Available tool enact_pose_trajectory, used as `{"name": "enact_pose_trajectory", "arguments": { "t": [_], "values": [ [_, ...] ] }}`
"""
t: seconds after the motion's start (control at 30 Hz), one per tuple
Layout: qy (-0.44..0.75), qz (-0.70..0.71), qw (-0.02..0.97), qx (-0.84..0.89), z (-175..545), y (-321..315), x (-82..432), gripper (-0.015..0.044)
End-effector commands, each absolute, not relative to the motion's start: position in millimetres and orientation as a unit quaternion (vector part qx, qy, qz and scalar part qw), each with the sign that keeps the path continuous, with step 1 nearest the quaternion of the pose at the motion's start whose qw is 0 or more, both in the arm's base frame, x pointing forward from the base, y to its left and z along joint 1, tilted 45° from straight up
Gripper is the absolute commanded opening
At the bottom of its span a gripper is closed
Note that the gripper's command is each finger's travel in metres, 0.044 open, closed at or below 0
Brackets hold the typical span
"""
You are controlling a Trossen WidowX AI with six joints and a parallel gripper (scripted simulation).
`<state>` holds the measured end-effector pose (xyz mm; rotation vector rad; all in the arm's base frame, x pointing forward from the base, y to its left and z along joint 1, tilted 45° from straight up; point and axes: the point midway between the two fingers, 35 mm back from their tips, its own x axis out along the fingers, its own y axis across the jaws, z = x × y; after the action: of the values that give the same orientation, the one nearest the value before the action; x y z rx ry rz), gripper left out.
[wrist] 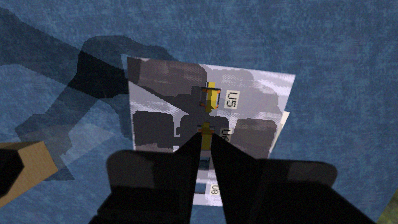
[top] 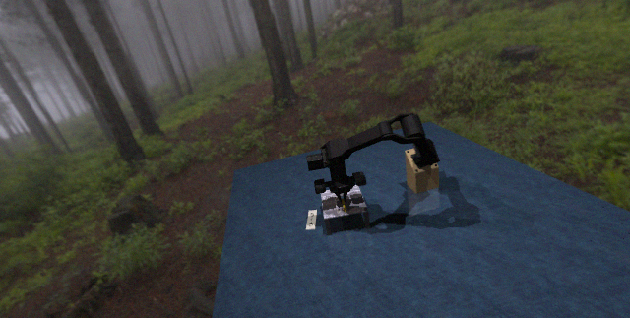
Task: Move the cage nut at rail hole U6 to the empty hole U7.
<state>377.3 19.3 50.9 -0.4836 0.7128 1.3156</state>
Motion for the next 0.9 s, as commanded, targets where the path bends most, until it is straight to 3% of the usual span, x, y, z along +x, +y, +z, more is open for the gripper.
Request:
{"name": "enact_pose_trajectory", "arguments": {
  "t": [0.0, 0.87],
  "values": [
    [0.321, 0.592, 0.706, -0.218, 50.9, 19.3, 377.2, 0.0027],
    [0.325, 0.59, 0.708, -0.213, 52.1, 20.4, 375.7, 0.0027]
  ]
}}
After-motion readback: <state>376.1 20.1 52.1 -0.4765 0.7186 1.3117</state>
